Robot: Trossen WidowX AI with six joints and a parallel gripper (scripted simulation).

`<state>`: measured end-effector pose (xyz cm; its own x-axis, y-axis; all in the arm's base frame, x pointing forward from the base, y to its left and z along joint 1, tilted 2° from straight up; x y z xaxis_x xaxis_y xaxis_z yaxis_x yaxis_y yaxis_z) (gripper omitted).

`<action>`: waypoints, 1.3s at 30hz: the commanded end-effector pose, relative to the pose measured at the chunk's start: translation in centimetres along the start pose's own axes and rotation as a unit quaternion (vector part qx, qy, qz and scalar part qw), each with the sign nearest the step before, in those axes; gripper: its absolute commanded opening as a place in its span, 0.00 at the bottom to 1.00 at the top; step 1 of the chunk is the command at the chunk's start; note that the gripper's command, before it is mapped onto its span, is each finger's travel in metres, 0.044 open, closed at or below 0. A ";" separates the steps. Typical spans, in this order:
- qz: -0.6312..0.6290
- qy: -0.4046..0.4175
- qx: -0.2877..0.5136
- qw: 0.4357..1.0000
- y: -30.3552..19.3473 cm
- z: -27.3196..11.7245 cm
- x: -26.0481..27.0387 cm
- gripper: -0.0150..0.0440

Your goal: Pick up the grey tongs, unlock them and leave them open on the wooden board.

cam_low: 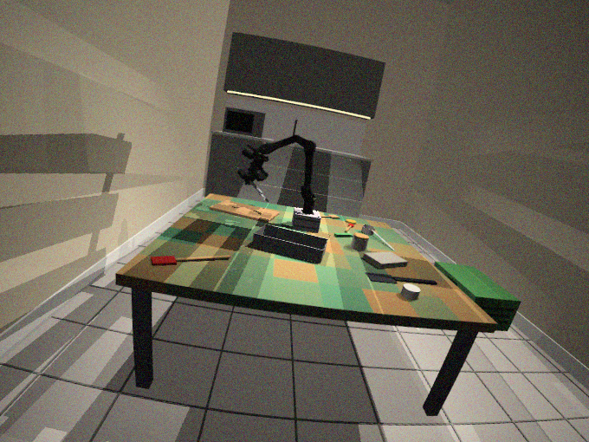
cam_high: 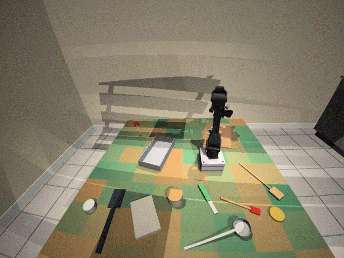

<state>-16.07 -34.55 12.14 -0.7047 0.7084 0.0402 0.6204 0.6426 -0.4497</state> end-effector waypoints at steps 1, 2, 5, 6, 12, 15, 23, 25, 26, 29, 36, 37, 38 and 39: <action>0.000 -0.007 -0.034 0.999 -0.3 0.4 0.0 0.00; 0.001 -0.007 -0.043 0.999 -0.3 0.5 0.0 0.00; 0.002 -0.010 -0.069 0.998 -0.2 0.9 0.0 0.00; 0.003 -0.012 -0.078 0.997 -0.2 1.0 0.1 0.00; 0.009 -0.018 -0.132 0.991 0.0 1.8 0.2 0.00; 0.013 -0.022 -0.158 0.987 0.1 2.1 0.3 0.00; 0.026 -0.033 -0.222 0.974 0.4 2.8 0.5 0.00; 0.027 -0.033 -0.224 0.974 0.4 2.8 0.5 0.00; 0.027 -0.033 -0.224 0.974 0.4 2.8 0.5 0.00; 0.027 -0.033 -0.224 0.974 0.4 2.8 0.5 0.00; 0.027 -0.033 -0.224 0.974 0.5 3.0 0.5 0.00; 0.027 -0.033 -0.224 0.974 0.6 3.1 0.5 0.00; 0.027 -0.033 -0.224 0.974 0.6 3.3 0.4 0.00; 0.027 -0.033 -0.224 0.974 0.7 3.4 0.4 0.00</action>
<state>-17.12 -34.67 9.06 -0.6757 0.7366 -0.0310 0.7371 0.6756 -0.0124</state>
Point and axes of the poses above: the point midway between the two fingers, 35 mm back from their tips, its own z axis out along the fingers, its own x axis across the jaws, y = z × x, the point moved 1 cm from there along -z, back along the fingers, and after that the axes turned 3 degrees about -z, right-handed, at the moved point
